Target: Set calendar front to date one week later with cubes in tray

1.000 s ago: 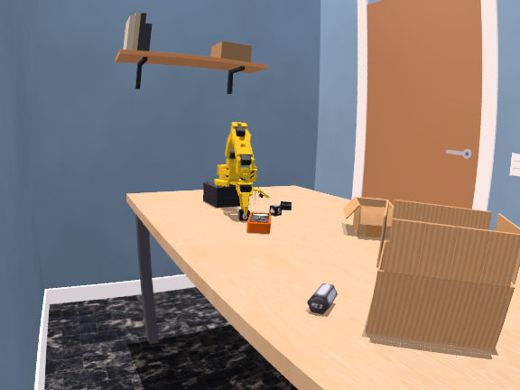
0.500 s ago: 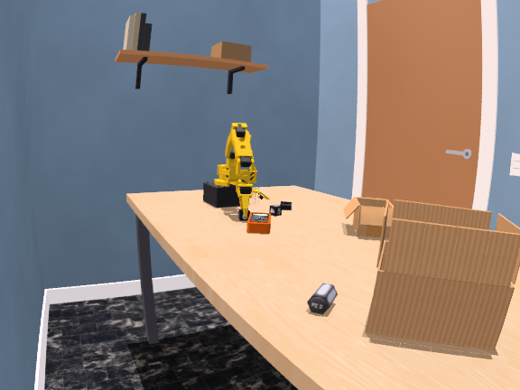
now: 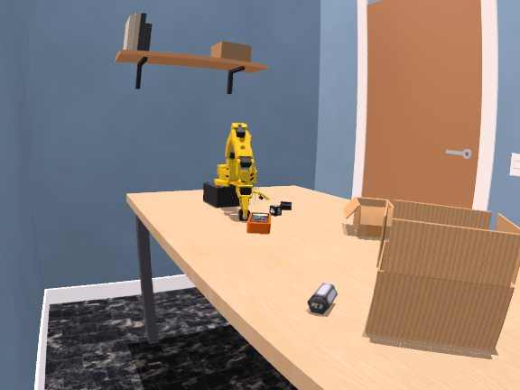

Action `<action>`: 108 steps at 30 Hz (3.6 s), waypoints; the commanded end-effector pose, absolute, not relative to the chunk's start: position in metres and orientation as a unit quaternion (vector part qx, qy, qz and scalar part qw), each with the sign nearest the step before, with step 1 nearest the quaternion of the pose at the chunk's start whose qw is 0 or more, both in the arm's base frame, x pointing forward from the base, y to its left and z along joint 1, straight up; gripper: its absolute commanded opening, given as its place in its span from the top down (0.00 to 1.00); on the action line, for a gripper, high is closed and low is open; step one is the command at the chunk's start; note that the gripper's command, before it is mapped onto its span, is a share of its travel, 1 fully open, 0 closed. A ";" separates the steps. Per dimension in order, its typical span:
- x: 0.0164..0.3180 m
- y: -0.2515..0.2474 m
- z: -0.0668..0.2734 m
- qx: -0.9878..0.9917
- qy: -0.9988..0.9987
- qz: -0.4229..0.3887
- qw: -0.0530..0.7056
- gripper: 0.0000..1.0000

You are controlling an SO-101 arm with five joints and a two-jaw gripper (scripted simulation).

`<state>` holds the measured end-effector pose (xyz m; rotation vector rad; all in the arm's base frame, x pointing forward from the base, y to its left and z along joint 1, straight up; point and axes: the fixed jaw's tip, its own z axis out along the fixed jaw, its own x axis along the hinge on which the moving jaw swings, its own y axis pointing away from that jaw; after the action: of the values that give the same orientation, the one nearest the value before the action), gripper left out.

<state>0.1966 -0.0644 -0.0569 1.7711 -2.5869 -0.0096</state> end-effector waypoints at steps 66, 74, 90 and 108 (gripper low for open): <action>0.204 -0.069 -0.059 0.565 -0.825 -0.005 0.004 1.00; 0.204 -0.070 -0.056 0.565 -0.825 -0.005 0.004 1.00; 0.206 -0.070 -0.019 0.565 -0.825 -0.005 0.004 1.00; 0.205 -0.069 -0.008 0.562 -0.827 -0.005 0.004 1.00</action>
<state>0.2005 -0.0661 -0.0149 1.7585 -2.5687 -0.0536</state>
